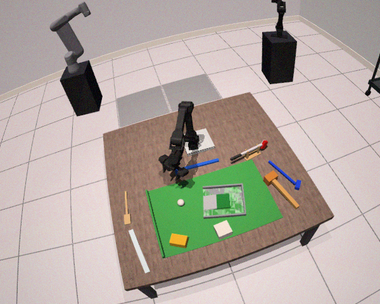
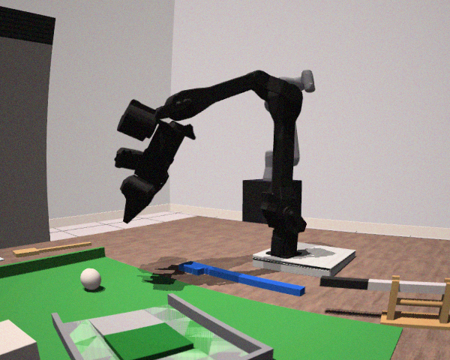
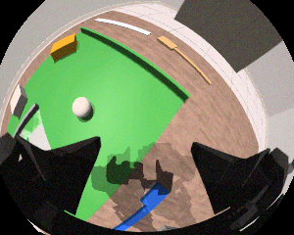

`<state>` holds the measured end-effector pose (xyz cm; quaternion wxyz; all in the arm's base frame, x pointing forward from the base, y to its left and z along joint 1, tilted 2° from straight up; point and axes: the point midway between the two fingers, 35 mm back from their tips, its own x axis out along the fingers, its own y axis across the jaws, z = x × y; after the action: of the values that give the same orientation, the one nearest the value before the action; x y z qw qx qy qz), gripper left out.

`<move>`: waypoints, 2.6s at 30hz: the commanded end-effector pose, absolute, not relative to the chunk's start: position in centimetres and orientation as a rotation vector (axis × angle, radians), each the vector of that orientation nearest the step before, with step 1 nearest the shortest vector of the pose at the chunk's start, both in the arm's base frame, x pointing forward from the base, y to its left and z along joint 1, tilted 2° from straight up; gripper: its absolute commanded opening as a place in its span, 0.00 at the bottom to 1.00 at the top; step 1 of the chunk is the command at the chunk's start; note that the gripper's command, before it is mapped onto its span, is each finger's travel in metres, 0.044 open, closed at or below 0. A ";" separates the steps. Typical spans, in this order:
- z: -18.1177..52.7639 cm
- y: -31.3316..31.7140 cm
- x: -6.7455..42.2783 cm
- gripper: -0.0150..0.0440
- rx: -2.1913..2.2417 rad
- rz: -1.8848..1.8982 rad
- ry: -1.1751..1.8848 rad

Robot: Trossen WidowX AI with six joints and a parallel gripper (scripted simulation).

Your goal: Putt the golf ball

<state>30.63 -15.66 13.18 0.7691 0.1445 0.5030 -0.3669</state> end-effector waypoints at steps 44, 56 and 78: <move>9.3 28.2 18.6 1.00 -1.171 1.607 0.844; 7.6 28.2 18.5 1.00 -1.171 1.608 0.844; 4.9 28.3 18.5 1.00 -1.171 1.608 0.844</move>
<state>18.69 28.46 5.96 0.4763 -0.4799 0.3369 0.6552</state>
